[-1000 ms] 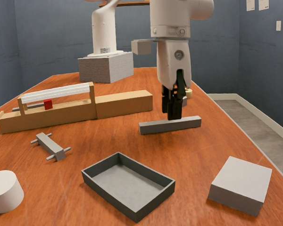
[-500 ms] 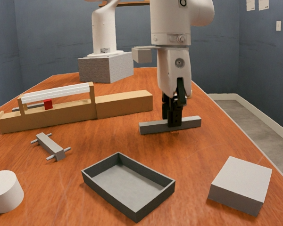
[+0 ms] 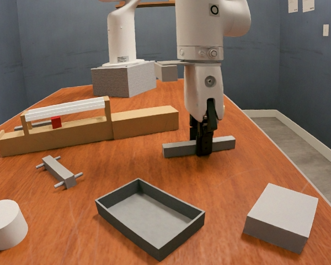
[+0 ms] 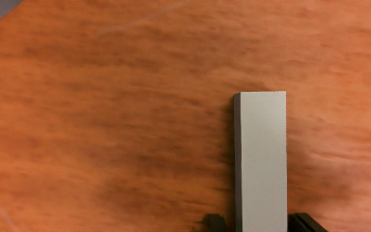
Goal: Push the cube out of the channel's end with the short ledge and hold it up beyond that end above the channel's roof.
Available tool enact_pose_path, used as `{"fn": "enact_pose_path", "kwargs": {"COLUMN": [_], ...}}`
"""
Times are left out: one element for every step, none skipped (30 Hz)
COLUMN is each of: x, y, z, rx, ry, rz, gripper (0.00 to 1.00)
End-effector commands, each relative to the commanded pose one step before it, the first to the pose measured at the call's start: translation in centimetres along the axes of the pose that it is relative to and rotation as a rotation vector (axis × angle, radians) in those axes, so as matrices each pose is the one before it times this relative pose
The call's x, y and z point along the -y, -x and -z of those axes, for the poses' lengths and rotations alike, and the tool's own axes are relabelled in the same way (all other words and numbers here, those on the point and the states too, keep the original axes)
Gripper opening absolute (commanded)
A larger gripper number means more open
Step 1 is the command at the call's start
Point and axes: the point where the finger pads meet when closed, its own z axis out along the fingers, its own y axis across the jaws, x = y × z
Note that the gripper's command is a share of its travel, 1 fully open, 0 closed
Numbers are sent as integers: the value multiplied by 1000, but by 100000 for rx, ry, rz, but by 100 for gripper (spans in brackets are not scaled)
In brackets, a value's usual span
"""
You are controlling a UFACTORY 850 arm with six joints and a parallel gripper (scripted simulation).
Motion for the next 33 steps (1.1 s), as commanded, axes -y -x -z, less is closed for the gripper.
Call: {"fn": "enact_pose_path", "kwargs": {"x": [115,0,0,0,0,0,0,0,0,0,0,0,0,0,0,0,0,0,0,0,0,0,0,0,0,0,0,0,0,0,0,0,0], "y": [25,0,0,0,0,0,0,0,0,0,0,0,0,0,0,0,0,0,0,0,0,0,0,0,0,0,0,0,0,0,0,0,0], "z": [102,0,0,0,0,0,0,0,0,0,0,0,0,0,0,0,0,0,0,0,0,0,0,0,0,0,0,0,0,0,0,0,0], "rx": [48,0,0,0,0,0,0,0,0,0,0,0,0,0,0,0,0,0,0,0,0,0,0,0,0,0,0,0,0,0,0,0,0], "ry": [-216,0,0,0,0,0,0,0,0,0,0,0,0,0,0,0,0,0,0,0,0,0,0,0,0,0,0,0,0,0,0,0,0], "rz": [-3,0,0,0,0,0,0,0,0,0,0,0,0,0,0,0,0,0,0,0,0,0,0,0,0,0,0,0,0,0,0,0,0], "gripper": [39,39,39,0,0,0,0,0,0,0,0,0,0,0,0,0,0,0,0,0,0,0,0,0,0,0,0,0,0,0,0,0,0]}}
